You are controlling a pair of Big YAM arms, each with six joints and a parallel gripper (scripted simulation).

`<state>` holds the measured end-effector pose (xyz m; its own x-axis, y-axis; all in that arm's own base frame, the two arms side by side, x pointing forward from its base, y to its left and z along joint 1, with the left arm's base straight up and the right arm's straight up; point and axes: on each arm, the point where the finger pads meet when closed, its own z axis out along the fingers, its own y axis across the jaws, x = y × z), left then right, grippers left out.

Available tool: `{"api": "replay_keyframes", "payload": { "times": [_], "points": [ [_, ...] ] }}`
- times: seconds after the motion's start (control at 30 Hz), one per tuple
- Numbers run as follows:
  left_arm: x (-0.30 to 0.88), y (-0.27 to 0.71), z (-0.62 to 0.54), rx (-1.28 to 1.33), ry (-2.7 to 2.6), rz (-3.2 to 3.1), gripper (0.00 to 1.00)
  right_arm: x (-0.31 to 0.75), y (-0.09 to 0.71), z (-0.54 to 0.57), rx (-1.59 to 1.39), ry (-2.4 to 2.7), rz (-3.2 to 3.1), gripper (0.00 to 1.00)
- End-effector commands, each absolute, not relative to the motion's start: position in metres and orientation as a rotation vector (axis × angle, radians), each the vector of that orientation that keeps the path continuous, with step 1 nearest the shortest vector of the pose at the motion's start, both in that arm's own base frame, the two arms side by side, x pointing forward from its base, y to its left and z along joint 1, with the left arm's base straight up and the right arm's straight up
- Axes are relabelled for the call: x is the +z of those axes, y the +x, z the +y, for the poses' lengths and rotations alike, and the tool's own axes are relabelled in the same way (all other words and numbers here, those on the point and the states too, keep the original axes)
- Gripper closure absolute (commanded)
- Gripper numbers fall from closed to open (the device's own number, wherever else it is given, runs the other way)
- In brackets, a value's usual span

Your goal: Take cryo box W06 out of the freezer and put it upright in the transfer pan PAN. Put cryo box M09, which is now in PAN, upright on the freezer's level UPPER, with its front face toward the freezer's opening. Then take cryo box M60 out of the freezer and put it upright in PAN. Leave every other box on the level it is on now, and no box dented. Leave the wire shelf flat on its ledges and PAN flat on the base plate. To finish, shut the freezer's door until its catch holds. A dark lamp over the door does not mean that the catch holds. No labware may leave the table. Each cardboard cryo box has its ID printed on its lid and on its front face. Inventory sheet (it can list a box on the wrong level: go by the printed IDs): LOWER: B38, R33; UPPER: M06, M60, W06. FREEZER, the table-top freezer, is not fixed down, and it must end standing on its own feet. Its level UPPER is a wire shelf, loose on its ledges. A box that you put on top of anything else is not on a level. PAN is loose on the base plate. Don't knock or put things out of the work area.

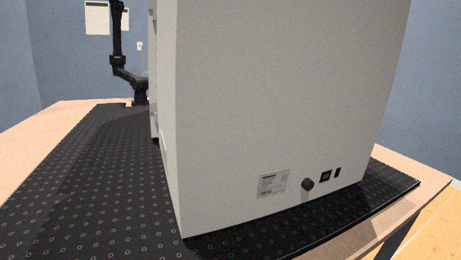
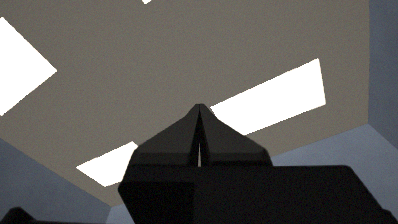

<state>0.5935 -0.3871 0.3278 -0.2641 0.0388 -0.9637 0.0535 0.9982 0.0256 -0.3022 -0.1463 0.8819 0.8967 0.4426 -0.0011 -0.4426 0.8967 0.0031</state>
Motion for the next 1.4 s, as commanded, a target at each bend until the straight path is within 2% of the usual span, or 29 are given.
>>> {"api": "replay_keyframes", "payload": {
  "times": [0.0,0.33,0.37,1.37],
  "points": [
    [0.336,0.609,-0.387,-0.053,-0.015,1.957,0.00,0.885,-0.289,-0.139,0.448,-0.007,0.031,1.00],
    [0.335,0.605,-0.394,-0.059,-0.003,2.055,0.00,0.885,-0.289,-0.139,0.448,-0.007,0.031,1.00],
    [0.298,0.595,-0.388,-0.017,0.026,2.107,0.00,0.885,-0.289,-0.139,0.448,-0.007,0.031,1.00],
    [0.318,0.600,-0.392,-0.041,0.012,2.079,0.00,0.885,-0.289,-0.139,0.448,-0.007,0.031,1.00]
  ]
}}
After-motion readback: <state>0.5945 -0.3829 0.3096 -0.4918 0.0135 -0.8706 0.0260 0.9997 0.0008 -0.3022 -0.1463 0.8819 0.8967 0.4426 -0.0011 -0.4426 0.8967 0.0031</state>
